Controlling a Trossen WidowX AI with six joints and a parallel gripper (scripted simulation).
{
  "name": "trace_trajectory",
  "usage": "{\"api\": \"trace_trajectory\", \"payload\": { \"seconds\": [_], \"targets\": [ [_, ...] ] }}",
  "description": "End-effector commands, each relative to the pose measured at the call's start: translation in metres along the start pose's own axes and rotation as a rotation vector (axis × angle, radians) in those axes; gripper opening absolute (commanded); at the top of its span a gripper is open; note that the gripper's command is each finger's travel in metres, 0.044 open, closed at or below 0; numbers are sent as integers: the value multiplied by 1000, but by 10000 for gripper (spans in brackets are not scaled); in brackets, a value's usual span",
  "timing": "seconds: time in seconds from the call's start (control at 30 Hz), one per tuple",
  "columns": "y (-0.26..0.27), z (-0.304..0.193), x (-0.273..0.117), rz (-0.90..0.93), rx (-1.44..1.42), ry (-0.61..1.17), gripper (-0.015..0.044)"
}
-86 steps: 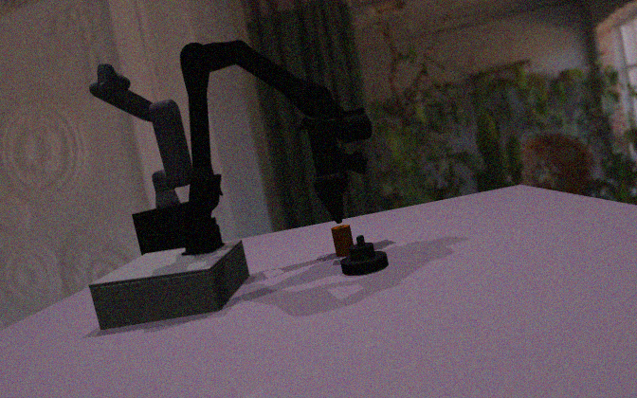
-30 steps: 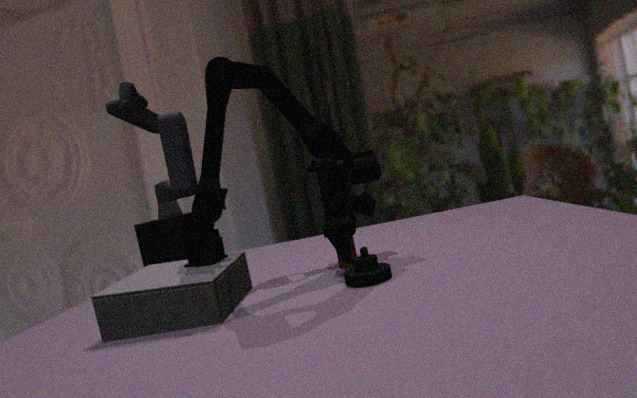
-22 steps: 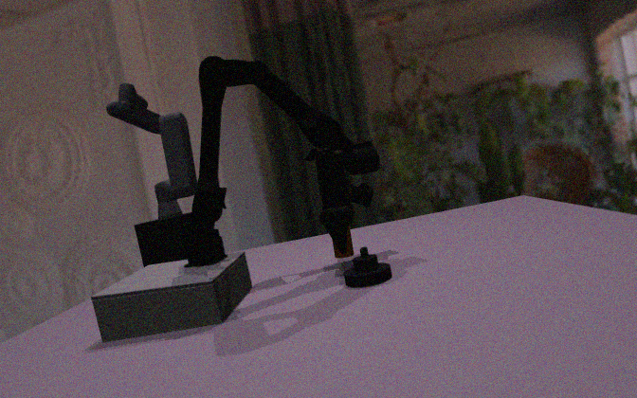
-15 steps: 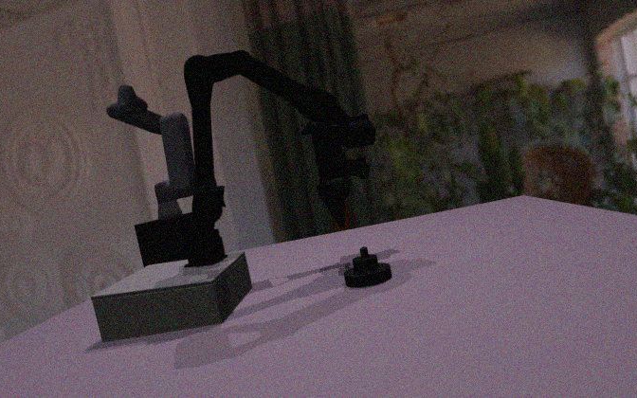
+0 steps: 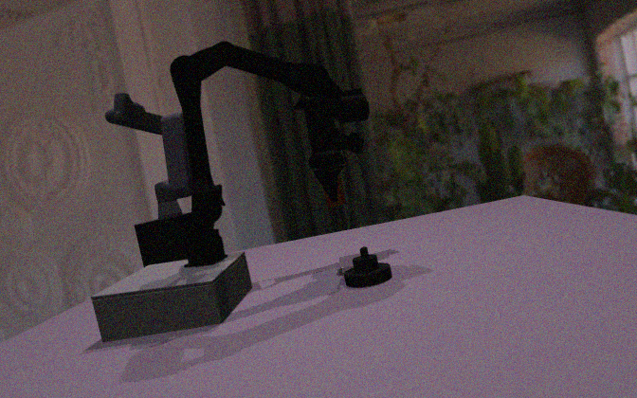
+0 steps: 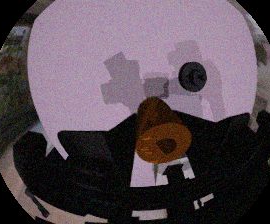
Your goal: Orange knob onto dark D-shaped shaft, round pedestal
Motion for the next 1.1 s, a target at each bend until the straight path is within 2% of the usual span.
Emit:
{"api": "trace_trajectory", "payload": {
  "seconds": [0.0, 1.07],
  "targets": [
    [-5, 7, 1, 5, 0, -7, 0],
    [-80, 57, 32, -2, -4, -11, 0]
  ]
}}
Point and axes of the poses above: the point midway between the two fingers, 35 mm back from their tips, its own x axis out along the fingers, its own y axis across the jaws, z = x × y, the point moved 2 cm from there along -x, back along the fingers, and after that the axes turned 15 degrees about x, right-handed, at the moved point
